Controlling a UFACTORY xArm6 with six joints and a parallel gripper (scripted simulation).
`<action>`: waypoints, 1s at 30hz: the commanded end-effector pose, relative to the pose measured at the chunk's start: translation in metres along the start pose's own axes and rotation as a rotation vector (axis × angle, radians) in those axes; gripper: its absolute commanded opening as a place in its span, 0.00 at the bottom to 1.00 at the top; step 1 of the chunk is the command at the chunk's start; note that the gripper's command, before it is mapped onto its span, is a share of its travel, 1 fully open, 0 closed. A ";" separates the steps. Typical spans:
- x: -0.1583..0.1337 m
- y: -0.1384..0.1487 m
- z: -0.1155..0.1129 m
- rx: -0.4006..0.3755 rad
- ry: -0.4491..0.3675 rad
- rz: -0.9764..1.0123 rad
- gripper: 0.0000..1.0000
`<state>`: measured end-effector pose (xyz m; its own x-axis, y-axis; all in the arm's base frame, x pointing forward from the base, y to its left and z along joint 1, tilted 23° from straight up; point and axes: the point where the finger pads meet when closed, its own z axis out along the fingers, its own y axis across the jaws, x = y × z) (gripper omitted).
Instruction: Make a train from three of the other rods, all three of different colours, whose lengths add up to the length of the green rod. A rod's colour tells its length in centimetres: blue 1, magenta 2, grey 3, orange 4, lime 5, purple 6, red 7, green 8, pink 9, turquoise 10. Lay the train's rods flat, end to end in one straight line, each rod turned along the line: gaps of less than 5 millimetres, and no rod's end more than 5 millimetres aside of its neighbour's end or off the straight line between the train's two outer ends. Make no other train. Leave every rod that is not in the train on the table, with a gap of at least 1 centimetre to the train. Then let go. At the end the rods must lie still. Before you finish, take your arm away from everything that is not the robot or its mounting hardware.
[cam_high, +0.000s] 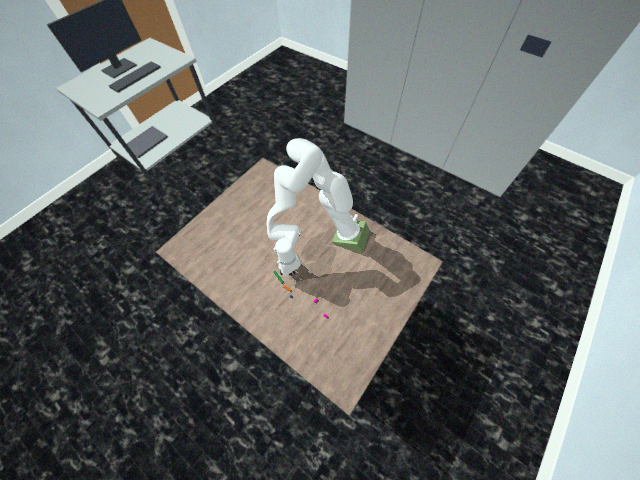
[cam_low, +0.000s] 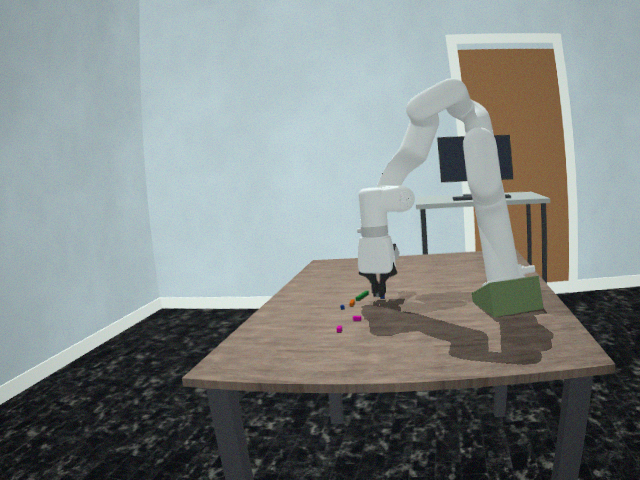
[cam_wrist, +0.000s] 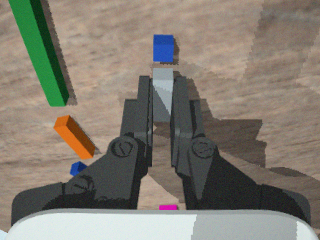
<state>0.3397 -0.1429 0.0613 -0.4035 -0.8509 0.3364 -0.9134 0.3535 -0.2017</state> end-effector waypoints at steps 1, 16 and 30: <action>0.000 -0.001 -0.001 0.003 -0.001 0.001 0.04; 0.000 -0.001 0.000 0.003 -0.001 0.001 0.04; 0.000 -0.001 0.009 0.003 -0.001 0.001 0.04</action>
